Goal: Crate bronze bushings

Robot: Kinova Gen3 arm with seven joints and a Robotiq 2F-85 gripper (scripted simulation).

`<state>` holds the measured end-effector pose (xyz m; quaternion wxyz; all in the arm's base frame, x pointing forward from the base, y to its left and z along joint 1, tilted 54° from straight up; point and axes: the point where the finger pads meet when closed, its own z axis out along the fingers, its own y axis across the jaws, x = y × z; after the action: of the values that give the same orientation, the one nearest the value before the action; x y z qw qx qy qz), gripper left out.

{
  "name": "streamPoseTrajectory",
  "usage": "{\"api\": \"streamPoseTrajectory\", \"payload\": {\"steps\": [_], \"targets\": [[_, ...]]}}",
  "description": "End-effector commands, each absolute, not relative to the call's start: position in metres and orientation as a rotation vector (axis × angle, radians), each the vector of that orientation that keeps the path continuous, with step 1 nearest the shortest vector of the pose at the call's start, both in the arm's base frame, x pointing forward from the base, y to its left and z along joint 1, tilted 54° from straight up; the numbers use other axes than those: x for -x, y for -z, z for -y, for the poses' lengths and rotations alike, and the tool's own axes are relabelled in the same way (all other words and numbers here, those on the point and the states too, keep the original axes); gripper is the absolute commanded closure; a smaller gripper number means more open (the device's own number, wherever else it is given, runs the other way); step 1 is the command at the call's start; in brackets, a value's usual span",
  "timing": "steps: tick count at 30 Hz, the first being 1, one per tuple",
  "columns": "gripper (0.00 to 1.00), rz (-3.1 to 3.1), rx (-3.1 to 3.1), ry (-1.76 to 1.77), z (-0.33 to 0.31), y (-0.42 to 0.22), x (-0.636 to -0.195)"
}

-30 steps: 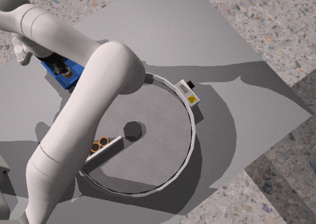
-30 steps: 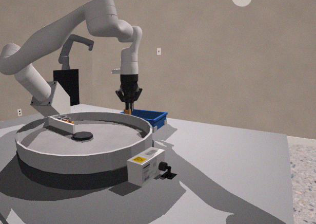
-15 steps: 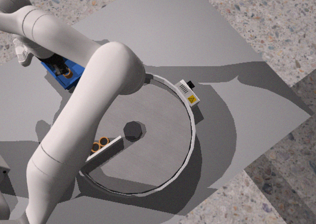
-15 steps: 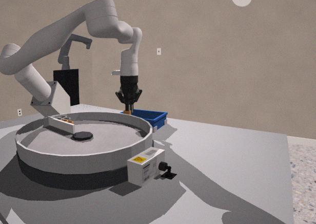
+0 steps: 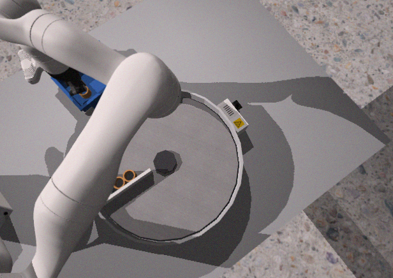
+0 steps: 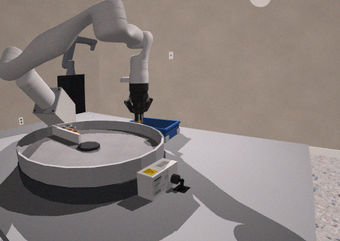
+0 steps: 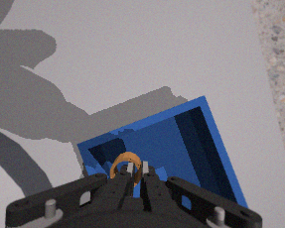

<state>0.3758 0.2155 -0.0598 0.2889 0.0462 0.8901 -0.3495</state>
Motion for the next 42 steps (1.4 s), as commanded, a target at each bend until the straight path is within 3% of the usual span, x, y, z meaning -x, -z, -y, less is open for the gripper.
{"api": "streamPoseTrajectory", "payload": {"steps": [1,42], "targets": [[1.00,-2.376,-0.123,0.932,-0.214,0.061,-0.377],[1.00,-2.376,-0.123,0.932,-0.200,0.074,-0.388]]}}
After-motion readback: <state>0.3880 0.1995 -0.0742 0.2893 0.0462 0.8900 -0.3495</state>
